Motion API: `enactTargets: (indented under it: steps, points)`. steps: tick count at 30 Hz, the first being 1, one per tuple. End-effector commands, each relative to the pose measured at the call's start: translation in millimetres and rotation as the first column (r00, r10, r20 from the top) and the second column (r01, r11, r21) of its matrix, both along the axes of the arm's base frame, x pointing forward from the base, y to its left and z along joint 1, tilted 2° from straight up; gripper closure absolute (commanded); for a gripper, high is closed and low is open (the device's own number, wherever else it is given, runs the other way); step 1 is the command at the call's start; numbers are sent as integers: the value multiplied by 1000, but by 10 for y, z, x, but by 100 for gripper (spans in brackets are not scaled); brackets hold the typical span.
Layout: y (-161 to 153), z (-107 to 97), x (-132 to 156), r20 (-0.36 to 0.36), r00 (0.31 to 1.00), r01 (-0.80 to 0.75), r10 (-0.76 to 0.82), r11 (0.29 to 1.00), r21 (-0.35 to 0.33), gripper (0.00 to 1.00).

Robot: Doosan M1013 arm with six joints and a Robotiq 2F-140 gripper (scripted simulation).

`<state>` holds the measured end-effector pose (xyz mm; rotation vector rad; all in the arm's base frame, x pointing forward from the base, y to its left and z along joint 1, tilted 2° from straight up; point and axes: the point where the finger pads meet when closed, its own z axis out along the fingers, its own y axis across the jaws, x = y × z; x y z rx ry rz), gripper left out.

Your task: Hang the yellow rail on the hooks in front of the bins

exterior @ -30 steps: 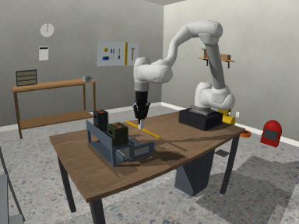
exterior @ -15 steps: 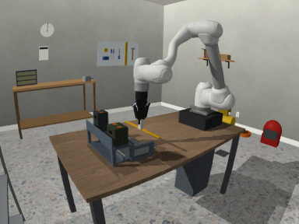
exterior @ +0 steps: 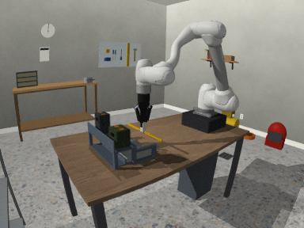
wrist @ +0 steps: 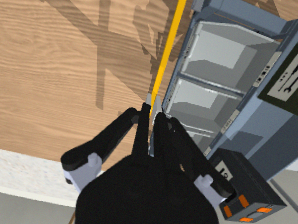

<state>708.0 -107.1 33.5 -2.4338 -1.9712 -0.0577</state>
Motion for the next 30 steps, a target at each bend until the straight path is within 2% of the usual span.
enactTargets:
  steps: [1,5,18,30]
  points:
    - [-5,-16,-7,0,1000,0,0,1000,0,90]
    - [-25,-87,-37,1,1000,-1,1,1000,-3,90]
    - [-4,-58,-21,0,1000,0,0,1000,-1,90]
    - [-23,-111,-46,1,1000,-1,1,1000,-3,90]
